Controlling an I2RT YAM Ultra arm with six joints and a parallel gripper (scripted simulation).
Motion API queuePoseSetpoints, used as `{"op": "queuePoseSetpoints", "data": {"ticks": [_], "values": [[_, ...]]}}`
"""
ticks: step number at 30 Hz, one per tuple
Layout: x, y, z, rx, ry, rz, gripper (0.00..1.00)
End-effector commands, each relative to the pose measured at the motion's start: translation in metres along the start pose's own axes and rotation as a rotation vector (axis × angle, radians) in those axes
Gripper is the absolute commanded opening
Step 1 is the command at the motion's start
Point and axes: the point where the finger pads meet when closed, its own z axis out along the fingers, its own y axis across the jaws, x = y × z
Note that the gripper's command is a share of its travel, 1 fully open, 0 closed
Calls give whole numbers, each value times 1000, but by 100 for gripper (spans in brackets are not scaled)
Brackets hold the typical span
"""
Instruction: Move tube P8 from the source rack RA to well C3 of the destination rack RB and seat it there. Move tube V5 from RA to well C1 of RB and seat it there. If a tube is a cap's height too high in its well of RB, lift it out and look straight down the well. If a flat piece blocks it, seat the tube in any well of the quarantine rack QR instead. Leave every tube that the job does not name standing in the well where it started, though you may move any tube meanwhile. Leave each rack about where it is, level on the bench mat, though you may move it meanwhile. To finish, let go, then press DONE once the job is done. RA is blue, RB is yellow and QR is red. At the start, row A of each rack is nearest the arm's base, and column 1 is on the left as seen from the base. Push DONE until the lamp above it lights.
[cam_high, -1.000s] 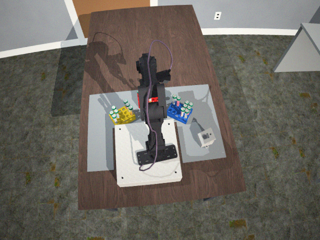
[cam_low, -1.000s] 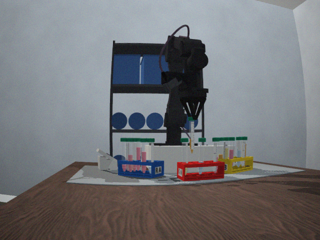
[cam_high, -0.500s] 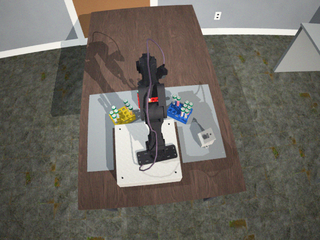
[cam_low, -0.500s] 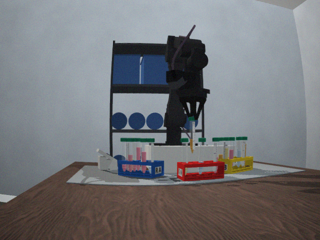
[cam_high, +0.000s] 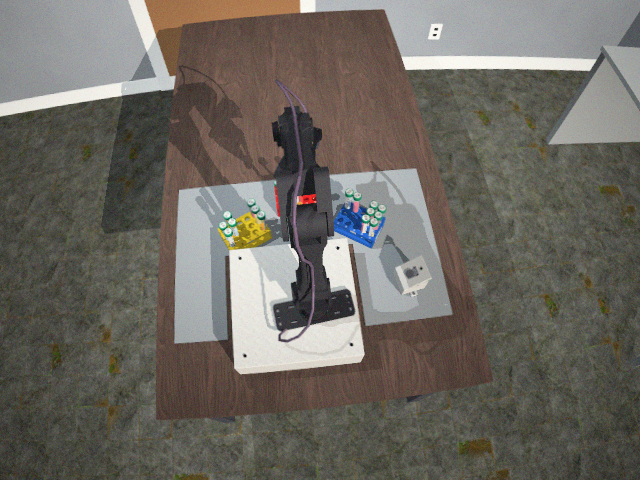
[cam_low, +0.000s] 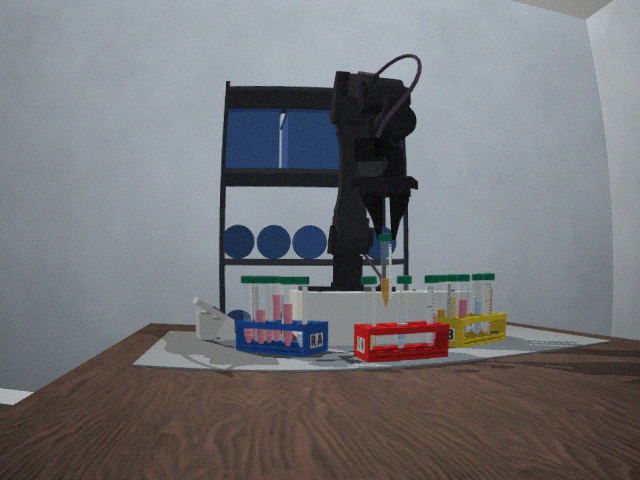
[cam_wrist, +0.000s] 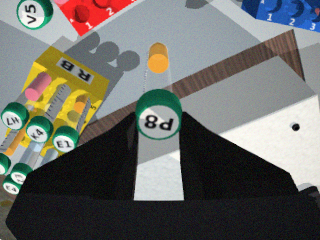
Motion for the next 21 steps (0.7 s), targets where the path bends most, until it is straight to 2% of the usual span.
{"op": "queuePoseSetpoints", "data": {"ticks": [1, 6, 8, 21], "values": [[-6, 1, -10, -6, -23, -180, 0], [-6, 1, -10, -5, -23, -347, 0], [-6, 1, -10, -5, -23, -347, 0], [-6, 1, -10, -2, -24, -780, 0]]}}
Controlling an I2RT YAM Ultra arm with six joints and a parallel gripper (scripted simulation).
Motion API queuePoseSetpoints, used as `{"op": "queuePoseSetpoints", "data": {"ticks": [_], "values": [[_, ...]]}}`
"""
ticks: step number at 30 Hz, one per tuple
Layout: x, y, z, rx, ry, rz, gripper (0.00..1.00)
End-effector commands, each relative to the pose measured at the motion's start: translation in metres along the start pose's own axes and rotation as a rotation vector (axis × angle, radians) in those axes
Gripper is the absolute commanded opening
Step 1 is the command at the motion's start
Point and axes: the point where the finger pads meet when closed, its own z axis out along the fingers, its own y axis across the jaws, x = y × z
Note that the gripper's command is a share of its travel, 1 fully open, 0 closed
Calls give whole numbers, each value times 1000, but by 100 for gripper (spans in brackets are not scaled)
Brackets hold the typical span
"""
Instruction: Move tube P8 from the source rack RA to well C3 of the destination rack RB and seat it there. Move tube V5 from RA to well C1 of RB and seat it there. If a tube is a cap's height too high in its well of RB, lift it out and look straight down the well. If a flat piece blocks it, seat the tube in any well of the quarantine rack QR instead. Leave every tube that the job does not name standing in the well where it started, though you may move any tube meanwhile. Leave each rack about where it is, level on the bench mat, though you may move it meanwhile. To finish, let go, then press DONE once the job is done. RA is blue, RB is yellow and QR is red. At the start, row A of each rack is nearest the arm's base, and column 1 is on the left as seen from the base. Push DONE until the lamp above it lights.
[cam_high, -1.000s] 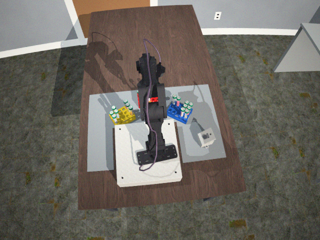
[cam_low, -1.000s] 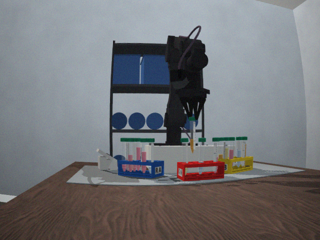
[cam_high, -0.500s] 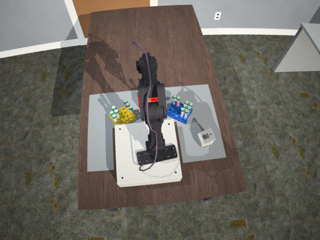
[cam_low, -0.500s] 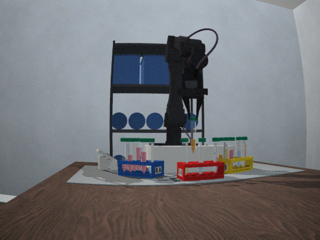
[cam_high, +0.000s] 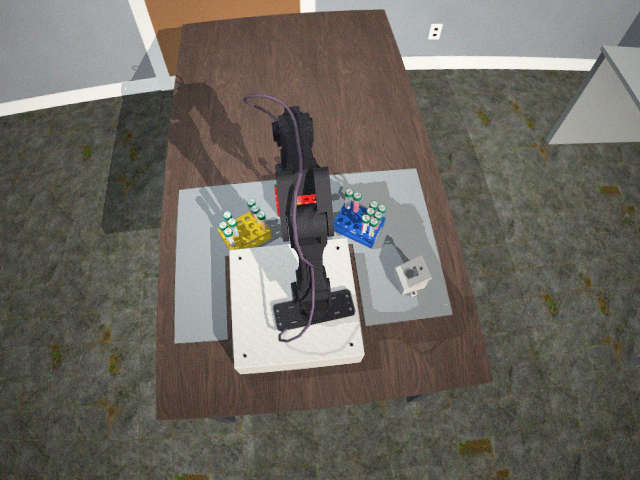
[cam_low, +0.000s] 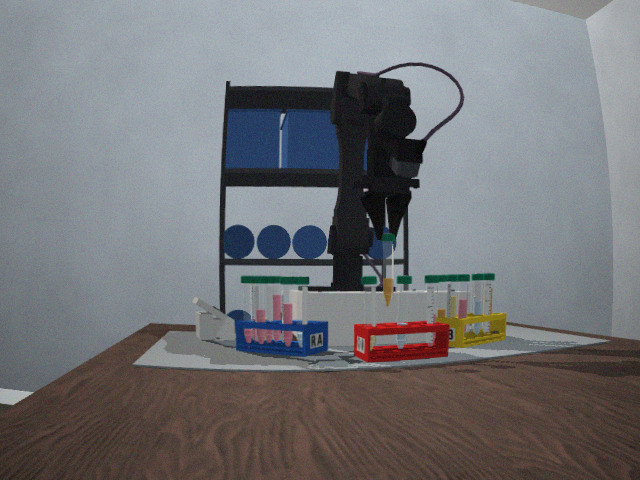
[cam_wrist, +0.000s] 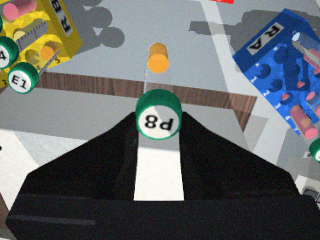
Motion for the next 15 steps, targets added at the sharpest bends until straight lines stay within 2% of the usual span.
{"op": "queuePoseSetpoints", "data": {"ticks": [1, 4, 15], "values": [[-6, -2, -10, 5, -24, -186, 0], [-6, -2, -10, 5, -24, -219, 0], [-6, -2, -10, 9, -23, -586, 0]]}}
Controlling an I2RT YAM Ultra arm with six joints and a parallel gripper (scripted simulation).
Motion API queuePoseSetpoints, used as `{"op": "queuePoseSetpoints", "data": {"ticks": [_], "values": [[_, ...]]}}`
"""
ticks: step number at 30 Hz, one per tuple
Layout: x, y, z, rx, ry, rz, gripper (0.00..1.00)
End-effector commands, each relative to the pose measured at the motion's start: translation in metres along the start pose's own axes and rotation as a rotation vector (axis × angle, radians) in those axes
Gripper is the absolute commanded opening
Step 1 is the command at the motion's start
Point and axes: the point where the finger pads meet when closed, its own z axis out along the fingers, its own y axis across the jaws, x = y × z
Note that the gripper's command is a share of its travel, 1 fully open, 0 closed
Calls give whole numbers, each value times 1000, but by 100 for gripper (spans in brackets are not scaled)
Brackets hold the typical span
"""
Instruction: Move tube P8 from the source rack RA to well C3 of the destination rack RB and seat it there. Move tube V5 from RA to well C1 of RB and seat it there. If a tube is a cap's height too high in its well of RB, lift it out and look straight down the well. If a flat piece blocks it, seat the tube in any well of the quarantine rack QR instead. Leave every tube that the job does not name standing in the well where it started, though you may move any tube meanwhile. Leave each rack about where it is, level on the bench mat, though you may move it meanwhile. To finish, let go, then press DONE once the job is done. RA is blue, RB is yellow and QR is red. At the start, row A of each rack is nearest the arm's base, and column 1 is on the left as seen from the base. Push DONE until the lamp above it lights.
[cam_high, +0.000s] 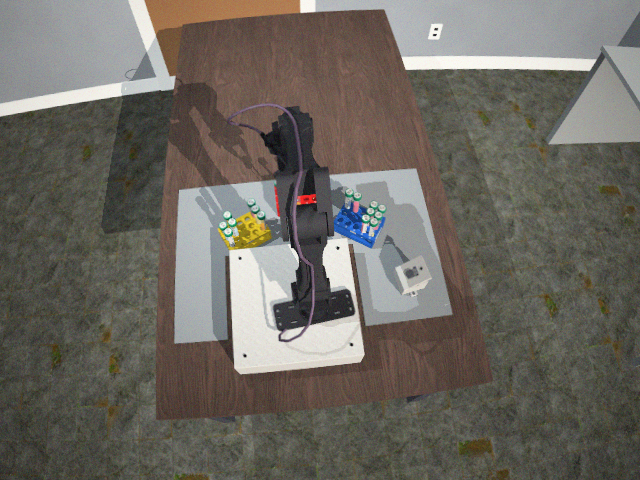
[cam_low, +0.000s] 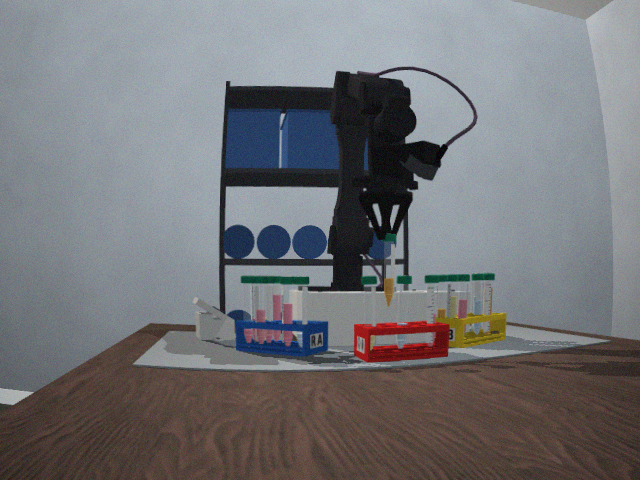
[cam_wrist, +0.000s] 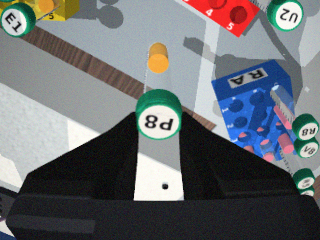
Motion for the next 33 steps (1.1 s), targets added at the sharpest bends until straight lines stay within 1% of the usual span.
{"op": "queuePoseSetpoints", "data": {"ticks": [1, 4, 6, 17, 18, 20, 21, 23, 24, 33], "values": [[-5, -4, -10, 13, -20, -184, 0], [-5, -4, -10, 14, -20, -284, 0], [-5, -4, -10, 14, -20, -284, 0], [-5, -4, -10, 17, -18, -650, 0], [-5, -4, -10, 17, -18, -667, 0], [-5, -4, -10, 17, -18, -666, 0], [-7, 3, -15, 32, -31, -681, 0], [-7, 3, -15, 32, -31, -681, 0], [2, 12, -4, 0, -6, -680, 0], [1, 40, -4, 7, -18, -666, 0]]}}
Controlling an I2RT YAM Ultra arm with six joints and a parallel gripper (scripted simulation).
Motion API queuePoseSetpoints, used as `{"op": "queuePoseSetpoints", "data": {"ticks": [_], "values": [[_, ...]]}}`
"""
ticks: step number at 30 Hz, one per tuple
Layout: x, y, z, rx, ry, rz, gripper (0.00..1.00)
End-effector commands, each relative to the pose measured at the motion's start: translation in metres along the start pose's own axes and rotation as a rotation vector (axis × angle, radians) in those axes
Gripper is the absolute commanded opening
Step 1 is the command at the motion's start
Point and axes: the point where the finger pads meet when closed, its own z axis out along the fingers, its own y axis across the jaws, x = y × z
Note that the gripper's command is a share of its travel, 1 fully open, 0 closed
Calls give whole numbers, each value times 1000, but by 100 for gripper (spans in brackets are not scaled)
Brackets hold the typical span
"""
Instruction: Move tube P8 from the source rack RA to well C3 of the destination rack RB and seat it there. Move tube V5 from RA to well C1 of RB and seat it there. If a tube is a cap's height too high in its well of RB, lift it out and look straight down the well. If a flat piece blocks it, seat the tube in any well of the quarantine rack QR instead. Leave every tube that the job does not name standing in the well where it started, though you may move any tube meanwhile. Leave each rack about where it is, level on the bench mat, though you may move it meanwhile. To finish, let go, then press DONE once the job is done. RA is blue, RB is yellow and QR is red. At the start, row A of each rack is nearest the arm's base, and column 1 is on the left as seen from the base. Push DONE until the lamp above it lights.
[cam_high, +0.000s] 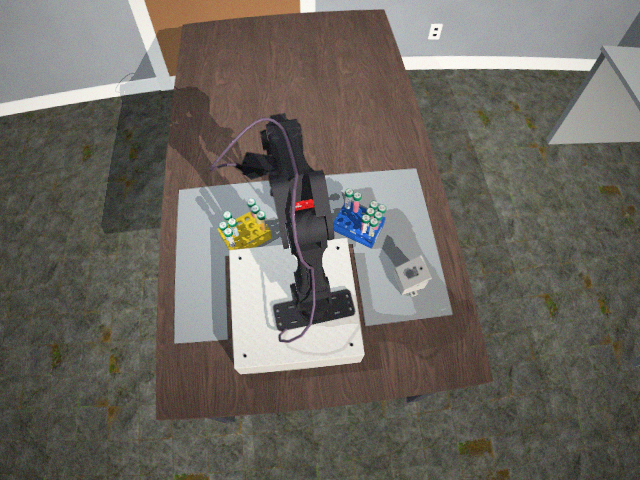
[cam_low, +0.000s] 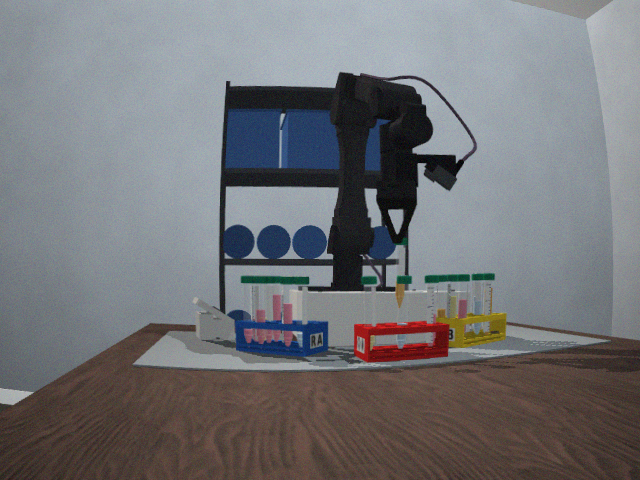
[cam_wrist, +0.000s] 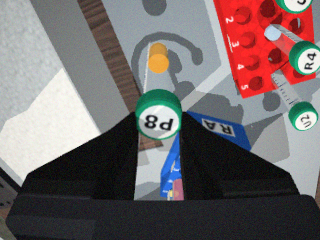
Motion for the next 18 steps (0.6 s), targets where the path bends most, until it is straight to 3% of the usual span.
{"op": "queuePoseSetpoints", "data": {"ticks": [1, 7, 8, 11, 18], "values": [[-9, 9, -9, 32, -26, 14, 0], [-17, 20, -8, 32, -26, 14, 0], [-21, 17, -14, 52, -33, 14, 0], [-23, 32, -8, 24, -17, 14, 0], [-37, 52, -7, 19, -17, 14, 0]]}}
